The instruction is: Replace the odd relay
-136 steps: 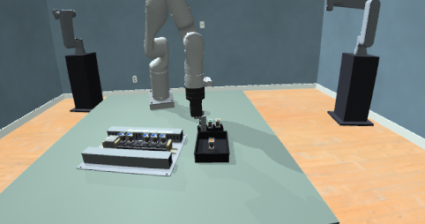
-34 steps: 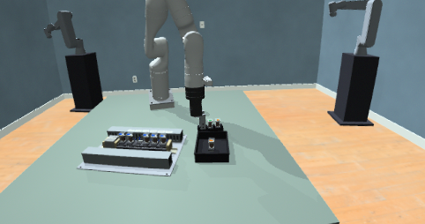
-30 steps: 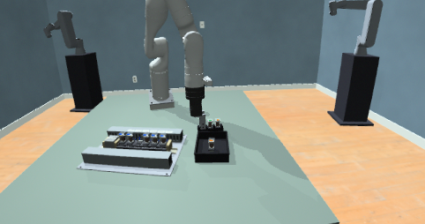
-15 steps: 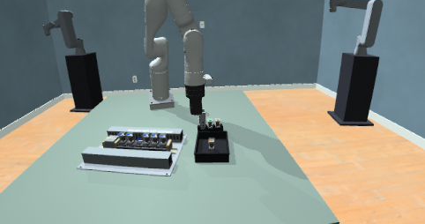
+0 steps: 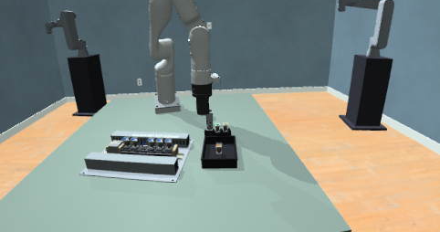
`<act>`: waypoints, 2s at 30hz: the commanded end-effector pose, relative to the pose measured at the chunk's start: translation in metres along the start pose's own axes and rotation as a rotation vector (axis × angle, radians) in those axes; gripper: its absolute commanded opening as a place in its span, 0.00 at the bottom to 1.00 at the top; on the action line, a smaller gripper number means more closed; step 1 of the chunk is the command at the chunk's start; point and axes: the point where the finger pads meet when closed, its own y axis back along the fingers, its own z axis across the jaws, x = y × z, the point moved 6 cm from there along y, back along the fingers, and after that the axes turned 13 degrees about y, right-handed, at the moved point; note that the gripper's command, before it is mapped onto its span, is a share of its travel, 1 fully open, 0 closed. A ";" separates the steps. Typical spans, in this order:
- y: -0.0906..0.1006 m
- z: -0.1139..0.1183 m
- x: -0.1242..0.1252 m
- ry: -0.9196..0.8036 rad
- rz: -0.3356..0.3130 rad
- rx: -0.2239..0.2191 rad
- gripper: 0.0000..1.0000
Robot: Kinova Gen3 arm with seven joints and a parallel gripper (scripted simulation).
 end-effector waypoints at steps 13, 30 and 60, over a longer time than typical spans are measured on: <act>0.016 0.001 0.000 -0.003 0.000 -0.007 0.00; 0.035 0.000 0.000 -0.004 0.000 -0.006 0.00; 0.076 0.008 -0.003 -0.006 0.000 -0.013 0.00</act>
